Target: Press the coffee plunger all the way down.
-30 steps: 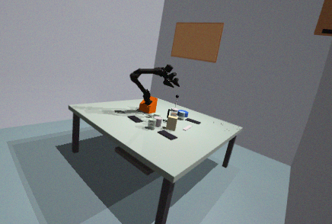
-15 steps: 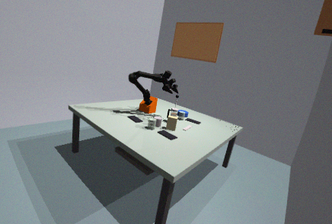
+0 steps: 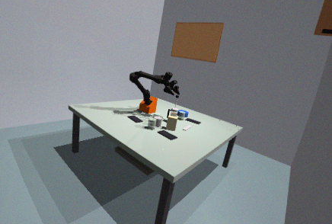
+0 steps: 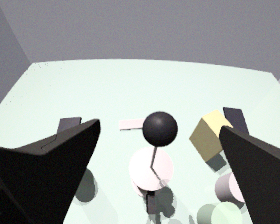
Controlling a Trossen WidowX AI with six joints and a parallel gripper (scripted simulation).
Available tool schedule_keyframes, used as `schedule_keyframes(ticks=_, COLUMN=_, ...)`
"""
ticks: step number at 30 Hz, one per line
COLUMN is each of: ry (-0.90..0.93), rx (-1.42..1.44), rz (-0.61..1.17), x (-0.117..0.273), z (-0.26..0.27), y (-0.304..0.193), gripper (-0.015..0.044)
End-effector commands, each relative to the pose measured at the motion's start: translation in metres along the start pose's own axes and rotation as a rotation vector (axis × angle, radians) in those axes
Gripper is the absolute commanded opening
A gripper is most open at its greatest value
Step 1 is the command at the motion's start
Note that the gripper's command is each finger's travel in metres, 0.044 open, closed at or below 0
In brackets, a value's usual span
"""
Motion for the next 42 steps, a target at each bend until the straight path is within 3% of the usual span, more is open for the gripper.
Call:
schedule_keyframes(ticks=1, ry=0.002, rx=0.011, rz=0.005, x=-0.007, z=0.002, y=-0.003, gripper=0.0440)
schedule_keyframes(ticks=10, ry=-0.001, rx=0.011, rz=0.002, x=-0.017, z=0.000, y=-0.003, gripper=0.0440)
schedule_keyframes(ticks=22, ry=-0.001, rx=0.011, rz=0.002, x=-0.017, z=0.000, y=-0.003, gripper=0.0125)
schedule_keyframes(ticks=42, ry=0.001, rx=0.010, rz=0.004, x=-0.027, z=0.005, y=-0.012, gripper=0.0119)
Point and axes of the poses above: the point midway between the two fingers, 35 mm back from their tips, its own x axis back along the fingers, its own z axis across the jaws, y = z × x, the point moved 1 cm from there along x, back along the fingers, and after that the axes turned 15 degrees about x, right-handed, at the moved point
